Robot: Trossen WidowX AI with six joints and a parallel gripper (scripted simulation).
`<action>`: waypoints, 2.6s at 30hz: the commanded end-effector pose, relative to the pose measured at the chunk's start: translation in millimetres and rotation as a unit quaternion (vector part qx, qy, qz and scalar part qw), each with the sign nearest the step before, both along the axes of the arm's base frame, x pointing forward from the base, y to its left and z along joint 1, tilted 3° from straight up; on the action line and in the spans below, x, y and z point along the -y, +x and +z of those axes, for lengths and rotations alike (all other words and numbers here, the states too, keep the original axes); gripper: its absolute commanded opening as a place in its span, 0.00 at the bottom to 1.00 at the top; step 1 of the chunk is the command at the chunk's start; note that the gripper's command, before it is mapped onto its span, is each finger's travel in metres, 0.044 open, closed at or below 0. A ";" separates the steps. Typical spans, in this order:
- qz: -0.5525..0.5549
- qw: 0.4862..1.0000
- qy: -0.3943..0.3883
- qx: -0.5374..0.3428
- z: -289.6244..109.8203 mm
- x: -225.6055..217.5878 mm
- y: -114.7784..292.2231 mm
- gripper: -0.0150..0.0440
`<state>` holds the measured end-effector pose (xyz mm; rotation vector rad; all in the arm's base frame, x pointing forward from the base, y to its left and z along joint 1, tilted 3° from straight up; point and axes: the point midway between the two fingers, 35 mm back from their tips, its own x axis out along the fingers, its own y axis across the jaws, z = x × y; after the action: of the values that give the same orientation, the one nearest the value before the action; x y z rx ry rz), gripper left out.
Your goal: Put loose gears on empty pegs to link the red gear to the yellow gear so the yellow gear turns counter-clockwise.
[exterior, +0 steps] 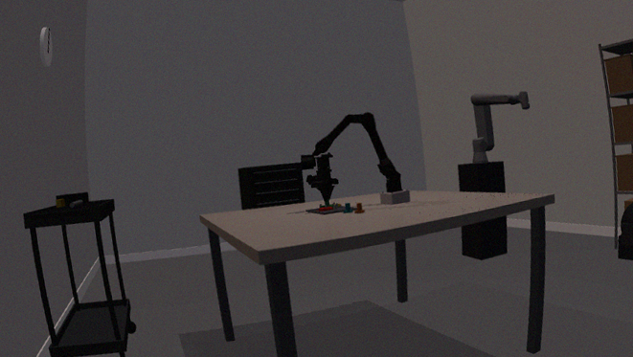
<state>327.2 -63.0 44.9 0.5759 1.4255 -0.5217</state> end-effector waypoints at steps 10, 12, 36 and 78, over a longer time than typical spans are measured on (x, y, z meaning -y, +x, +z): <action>-0.100 0.995 0.008 -0.001 -3.8 -0.8 -0.7 0.25; -0.095 0.995 0.008 -0.001 -2.9 -0.8 -0.8 0.34; -0.074 0.997 0.005 -0.002 89.3 -1.1 -13.2 0.76; -0.074 0.997 0.005 -0.002 89.3 -1.1 -13.2 1.00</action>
<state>313.4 -61.7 132.9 0.6933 1.3995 -0.6357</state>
